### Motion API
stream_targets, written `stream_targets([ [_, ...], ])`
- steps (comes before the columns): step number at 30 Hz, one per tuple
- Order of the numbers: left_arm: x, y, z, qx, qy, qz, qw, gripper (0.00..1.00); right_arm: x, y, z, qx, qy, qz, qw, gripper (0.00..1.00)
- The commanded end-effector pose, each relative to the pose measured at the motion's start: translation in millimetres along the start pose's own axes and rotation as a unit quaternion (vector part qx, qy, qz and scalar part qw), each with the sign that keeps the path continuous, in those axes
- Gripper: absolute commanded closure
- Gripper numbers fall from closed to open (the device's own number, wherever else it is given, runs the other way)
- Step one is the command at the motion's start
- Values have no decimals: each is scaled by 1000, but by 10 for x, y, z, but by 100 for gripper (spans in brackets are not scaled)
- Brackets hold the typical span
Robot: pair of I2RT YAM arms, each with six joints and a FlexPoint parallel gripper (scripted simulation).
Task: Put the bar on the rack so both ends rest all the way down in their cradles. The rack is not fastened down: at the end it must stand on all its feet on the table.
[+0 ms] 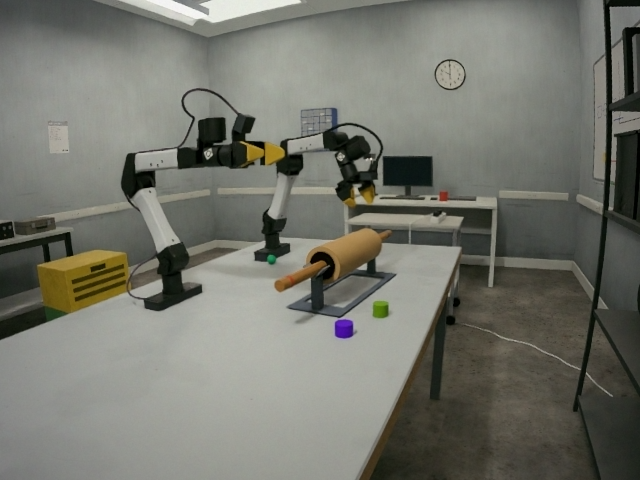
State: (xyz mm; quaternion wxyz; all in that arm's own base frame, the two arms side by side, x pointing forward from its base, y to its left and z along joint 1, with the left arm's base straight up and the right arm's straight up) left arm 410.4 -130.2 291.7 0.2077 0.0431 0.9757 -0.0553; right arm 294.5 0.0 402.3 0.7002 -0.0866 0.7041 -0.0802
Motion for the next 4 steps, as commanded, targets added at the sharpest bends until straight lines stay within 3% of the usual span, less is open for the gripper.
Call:
stream_targets([
  [1,-14,-16,-37,3,-6,-3,1000,0,-20,-5,2,6,-6,5,1000,0],
  [4,-14,-16,-37,3,-6,-3,1000,0,-20,-5,2,6,-6,5,1000,0],
])
Point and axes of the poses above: on each arm, the point where the finger pads meet when closed, its own z axis out along the fingers, its own y axis across the jaws, x = y × z, the point moved 8 cm from there along -z, back along the fingers, and after that the axes turned 13 degrees about -z, right-handed, at the moved point
